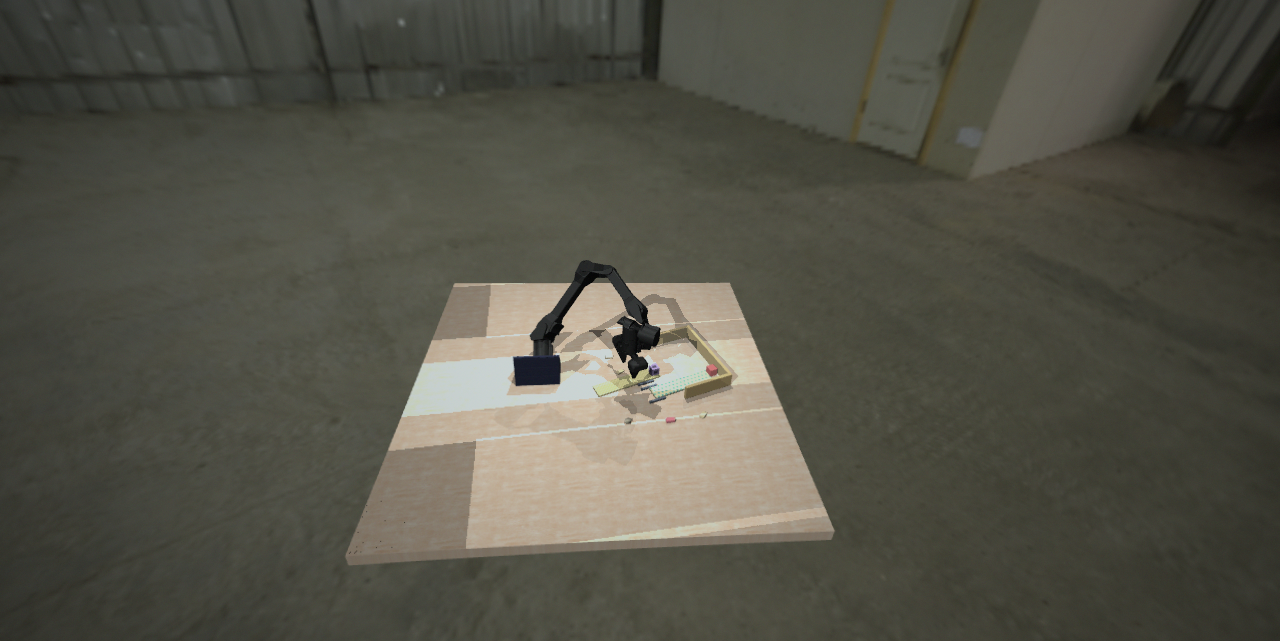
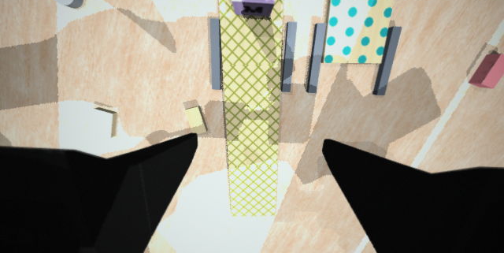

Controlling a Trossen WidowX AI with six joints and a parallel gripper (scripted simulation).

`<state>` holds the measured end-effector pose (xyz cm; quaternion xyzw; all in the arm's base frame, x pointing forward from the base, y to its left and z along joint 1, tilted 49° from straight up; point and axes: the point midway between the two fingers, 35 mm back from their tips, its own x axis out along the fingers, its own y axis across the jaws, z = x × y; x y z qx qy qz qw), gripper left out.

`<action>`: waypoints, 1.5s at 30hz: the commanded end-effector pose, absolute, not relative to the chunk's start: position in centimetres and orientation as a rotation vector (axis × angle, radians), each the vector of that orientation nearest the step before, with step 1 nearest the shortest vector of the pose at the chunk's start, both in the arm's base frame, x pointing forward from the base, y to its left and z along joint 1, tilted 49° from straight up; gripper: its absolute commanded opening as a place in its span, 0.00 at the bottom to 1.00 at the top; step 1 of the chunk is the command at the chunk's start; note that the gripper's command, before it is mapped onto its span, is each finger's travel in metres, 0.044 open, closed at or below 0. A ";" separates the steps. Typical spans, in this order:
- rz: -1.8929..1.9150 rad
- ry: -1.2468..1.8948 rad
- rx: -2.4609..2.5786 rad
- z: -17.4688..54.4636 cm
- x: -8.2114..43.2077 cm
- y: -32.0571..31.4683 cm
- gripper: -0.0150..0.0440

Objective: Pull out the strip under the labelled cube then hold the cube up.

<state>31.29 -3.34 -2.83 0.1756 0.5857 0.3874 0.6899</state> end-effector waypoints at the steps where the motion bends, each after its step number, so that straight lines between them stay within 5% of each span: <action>1: 0.871 1.312 0.401 -2.4 32.6 -3.0 1.00; 25: 0.873 1.309 0.400 1.0 41.2 -0.8 1.00; 32: 0.872 1.309 0.400 0.4 41.3 -0.2 0.69; 45: 0.872 1.308 0.400 -1.0 41.4 1.4 0.68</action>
